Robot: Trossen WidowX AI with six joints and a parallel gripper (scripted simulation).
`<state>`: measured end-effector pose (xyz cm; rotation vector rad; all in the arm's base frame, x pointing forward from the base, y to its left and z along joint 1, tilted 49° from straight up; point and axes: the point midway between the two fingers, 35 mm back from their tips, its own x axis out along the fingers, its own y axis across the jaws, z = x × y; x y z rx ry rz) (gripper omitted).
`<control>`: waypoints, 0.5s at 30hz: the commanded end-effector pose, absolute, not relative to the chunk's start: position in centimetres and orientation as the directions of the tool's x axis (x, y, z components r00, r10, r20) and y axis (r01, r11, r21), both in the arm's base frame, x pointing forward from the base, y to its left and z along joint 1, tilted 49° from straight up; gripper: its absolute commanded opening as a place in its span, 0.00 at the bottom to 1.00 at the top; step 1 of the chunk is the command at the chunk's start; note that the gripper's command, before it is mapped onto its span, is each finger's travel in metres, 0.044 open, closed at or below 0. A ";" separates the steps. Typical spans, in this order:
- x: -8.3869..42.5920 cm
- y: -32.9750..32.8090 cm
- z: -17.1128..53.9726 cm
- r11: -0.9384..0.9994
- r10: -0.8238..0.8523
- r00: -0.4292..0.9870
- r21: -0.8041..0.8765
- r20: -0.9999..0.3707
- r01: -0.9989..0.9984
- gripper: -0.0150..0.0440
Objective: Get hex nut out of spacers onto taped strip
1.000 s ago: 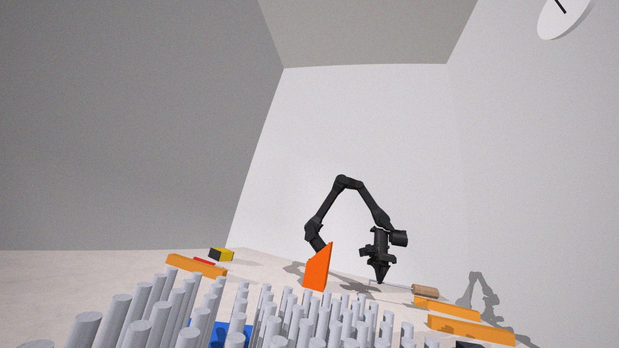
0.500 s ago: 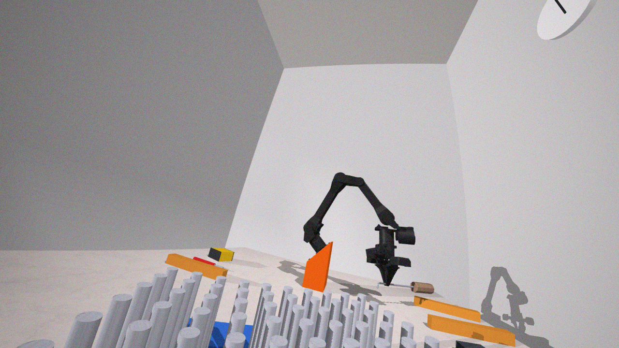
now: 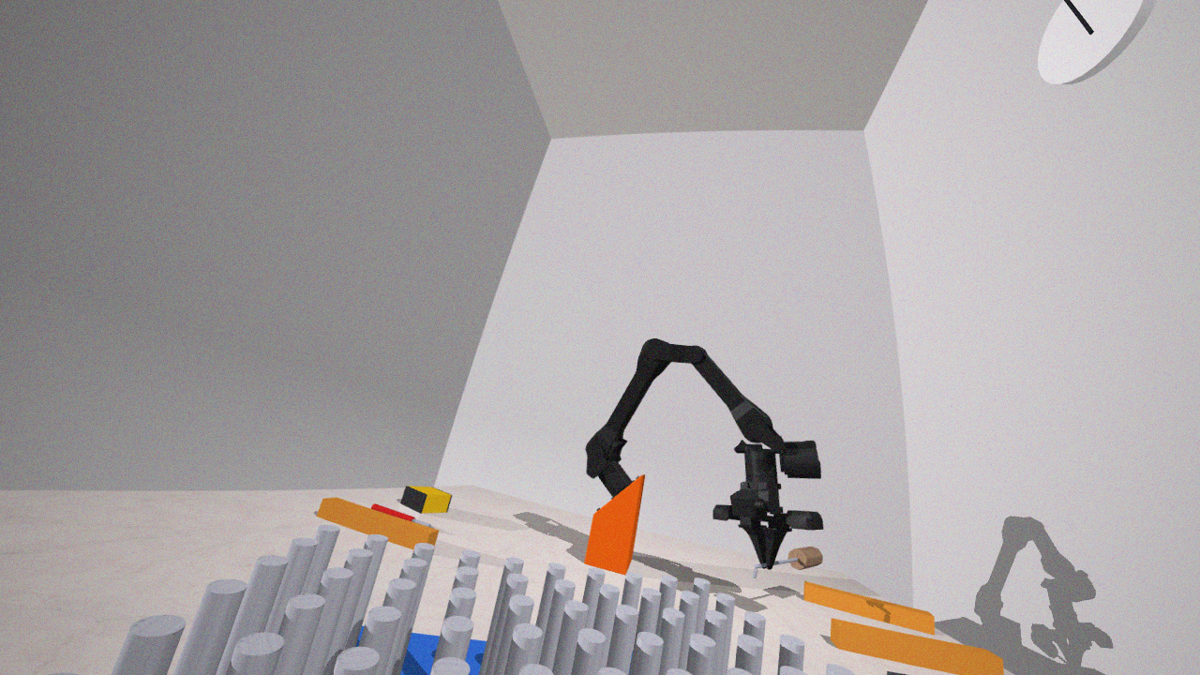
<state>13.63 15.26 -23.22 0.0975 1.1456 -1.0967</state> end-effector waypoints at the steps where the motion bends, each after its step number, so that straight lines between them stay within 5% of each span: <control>1: 15.0 15.6 -23.6 0.574 -0.626 -0.023 -0.480 -0.780 0.664 0.25; 15: 19.2 15.3 -24.4 0.745 -0.578 -0.054 -0.553 -0.815 0.374 0.25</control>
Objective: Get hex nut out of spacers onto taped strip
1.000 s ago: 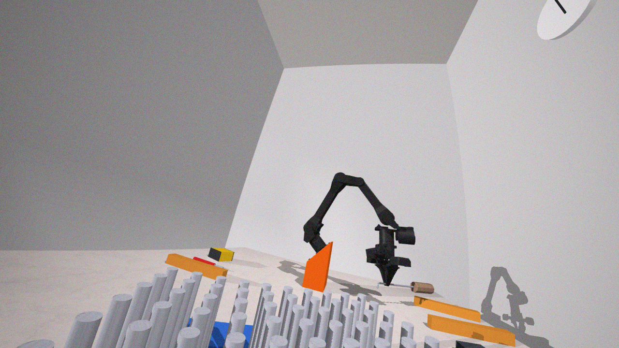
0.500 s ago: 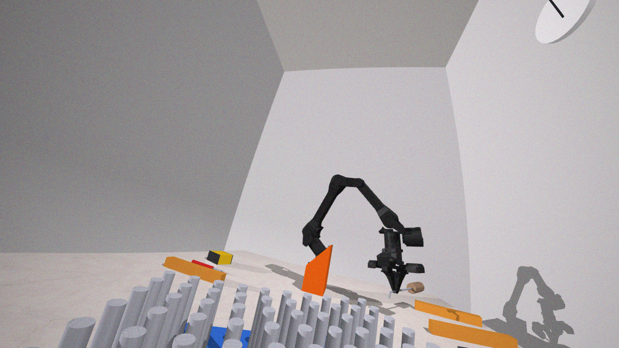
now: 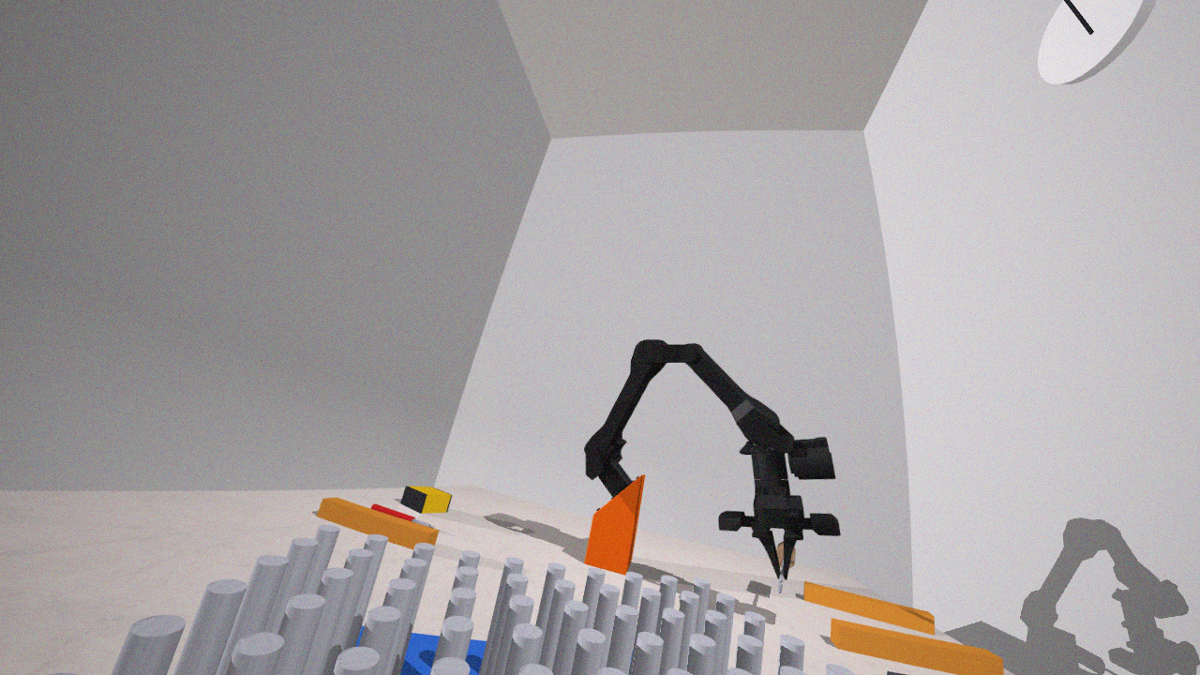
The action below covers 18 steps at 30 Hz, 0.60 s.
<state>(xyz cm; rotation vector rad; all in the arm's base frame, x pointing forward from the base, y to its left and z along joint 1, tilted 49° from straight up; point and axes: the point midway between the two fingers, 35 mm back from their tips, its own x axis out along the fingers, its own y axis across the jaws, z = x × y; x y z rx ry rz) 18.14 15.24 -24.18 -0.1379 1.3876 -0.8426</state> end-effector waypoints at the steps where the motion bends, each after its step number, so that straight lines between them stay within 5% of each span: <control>1: 19.6 15.2 -24.5 0.754 -0.574 -0.056 -0.554 -0.817 0.351 0.25; 18: 23.3 14.3 -25.0 0.835 -0.540 -0.064 -0.544 -0.839 0.081 0.25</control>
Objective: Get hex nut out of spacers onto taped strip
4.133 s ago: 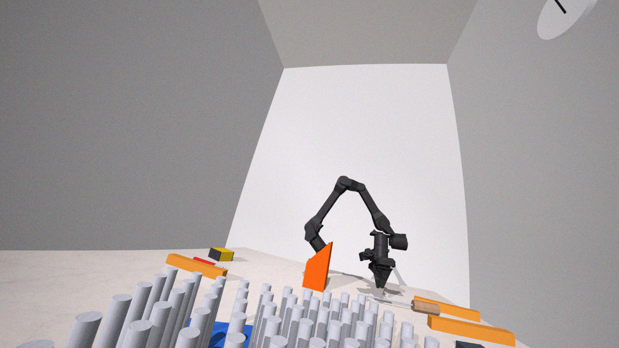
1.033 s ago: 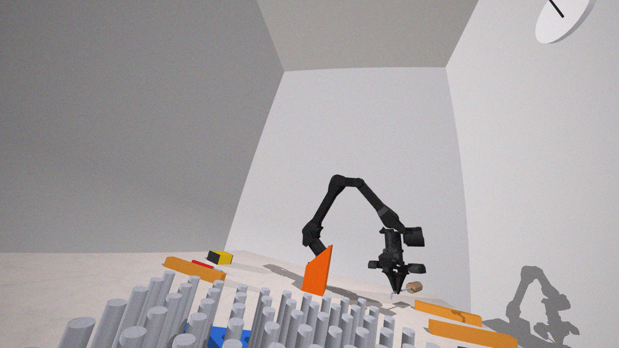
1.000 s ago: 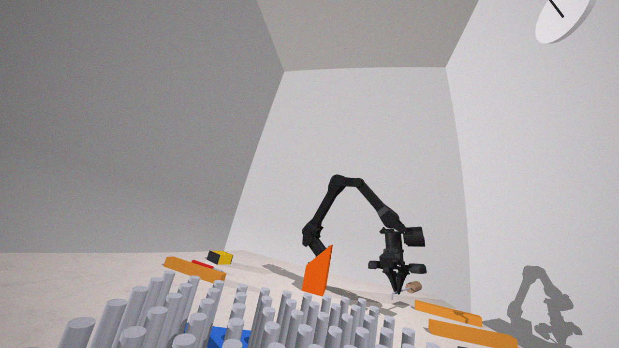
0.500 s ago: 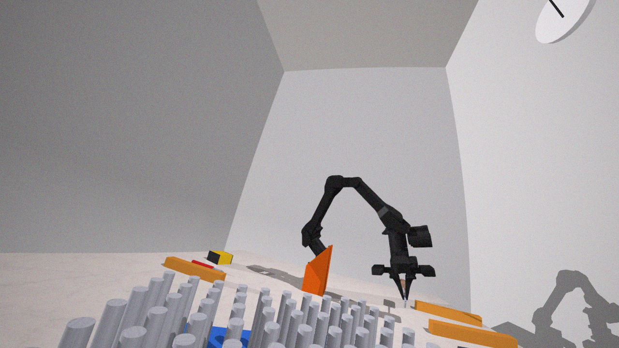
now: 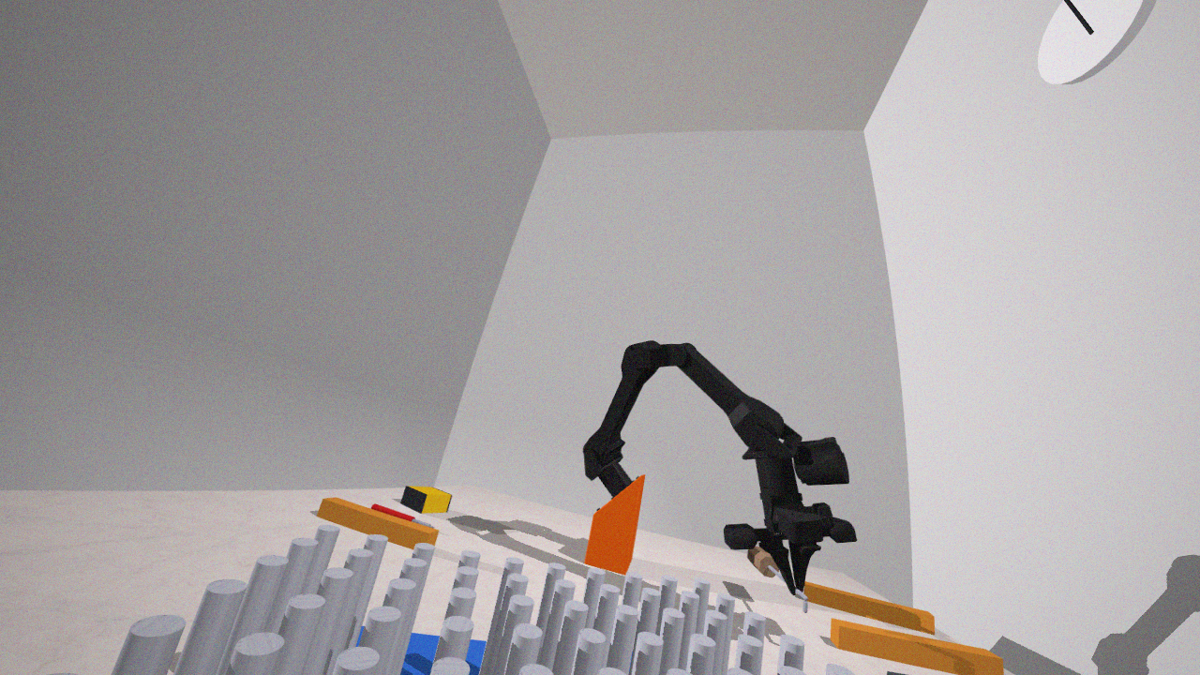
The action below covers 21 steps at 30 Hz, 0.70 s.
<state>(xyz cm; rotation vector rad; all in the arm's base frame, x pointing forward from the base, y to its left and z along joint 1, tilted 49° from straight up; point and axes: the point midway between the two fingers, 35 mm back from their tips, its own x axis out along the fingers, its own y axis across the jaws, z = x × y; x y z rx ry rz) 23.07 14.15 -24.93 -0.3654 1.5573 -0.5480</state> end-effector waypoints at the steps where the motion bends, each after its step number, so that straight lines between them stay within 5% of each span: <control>1: 23.3 14.2 -25.1 0.835 -0.540 -0.064 -0.544 -0.839 0.082 0.25; 21: 23.0 11.9 -27.2 0.835 -0.541 -0.063 -0.544 -0.839 0.084 0.25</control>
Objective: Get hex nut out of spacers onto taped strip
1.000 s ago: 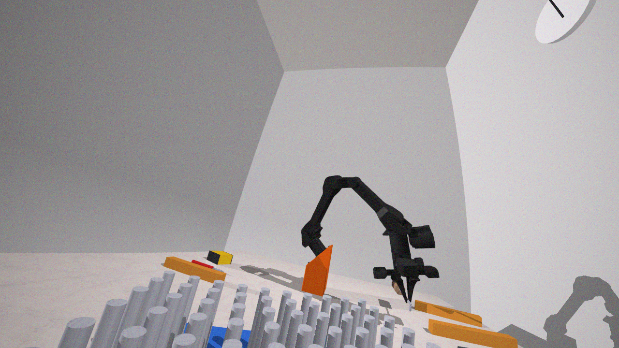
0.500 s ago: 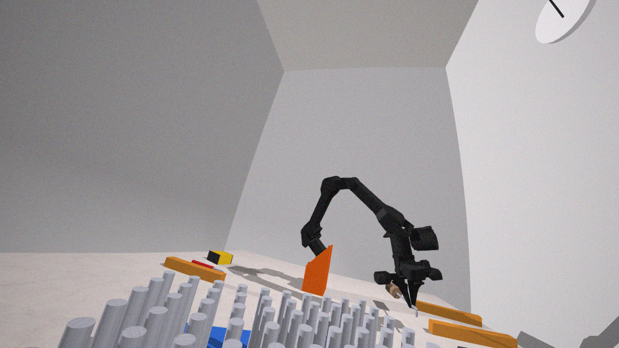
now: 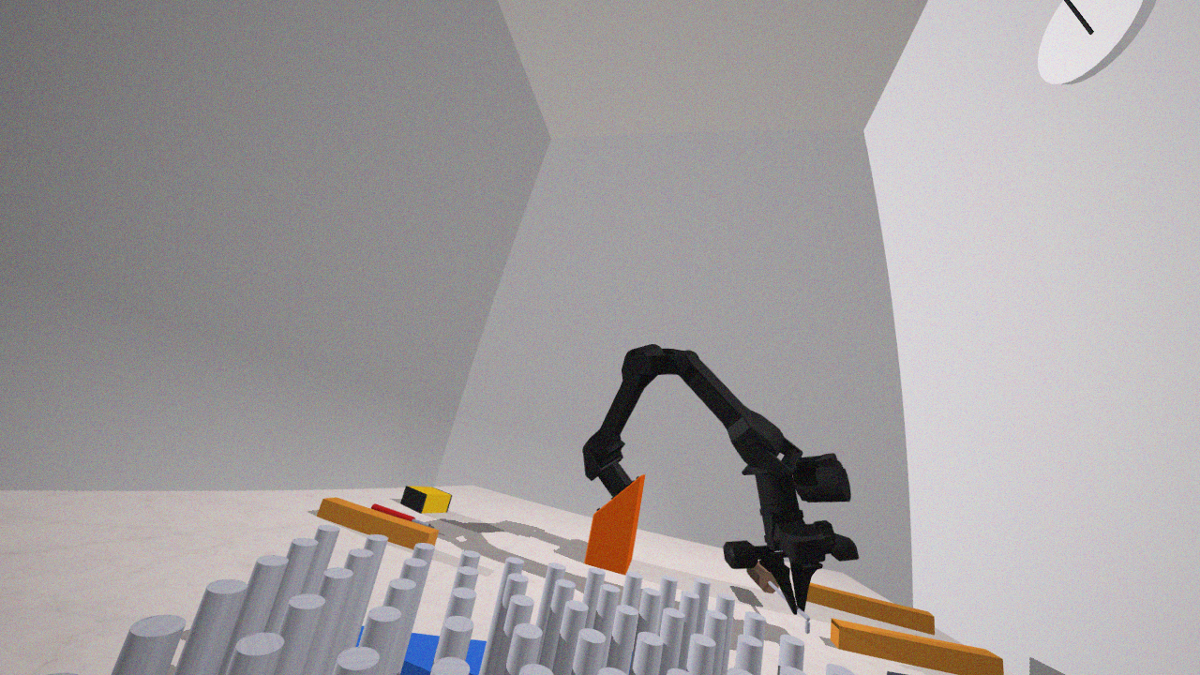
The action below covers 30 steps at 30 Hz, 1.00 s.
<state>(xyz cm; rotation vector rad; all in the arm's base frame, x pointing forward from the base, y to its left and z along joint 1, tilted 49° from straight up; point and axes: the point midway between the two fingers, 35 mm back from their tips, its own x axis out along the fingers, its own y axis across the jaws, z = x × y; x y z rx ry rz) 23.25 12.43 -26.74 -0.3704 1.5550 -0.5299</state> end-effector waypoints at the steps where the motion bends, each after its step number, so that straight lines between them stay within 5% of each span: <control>1: 23.0 11.8 -27.3 0.835 -0.541 -0.062 -0.544 -0.839 0.084 0.25; 27: 22.5 9.7 -28.9 0.839 -0.534 -0.056 -0.537 -0.844 0.091 0.25; 30: 22.6 10.0 -28.7 0.840 -0.533 -0.055 -0.536 -0.844 0.091 0.39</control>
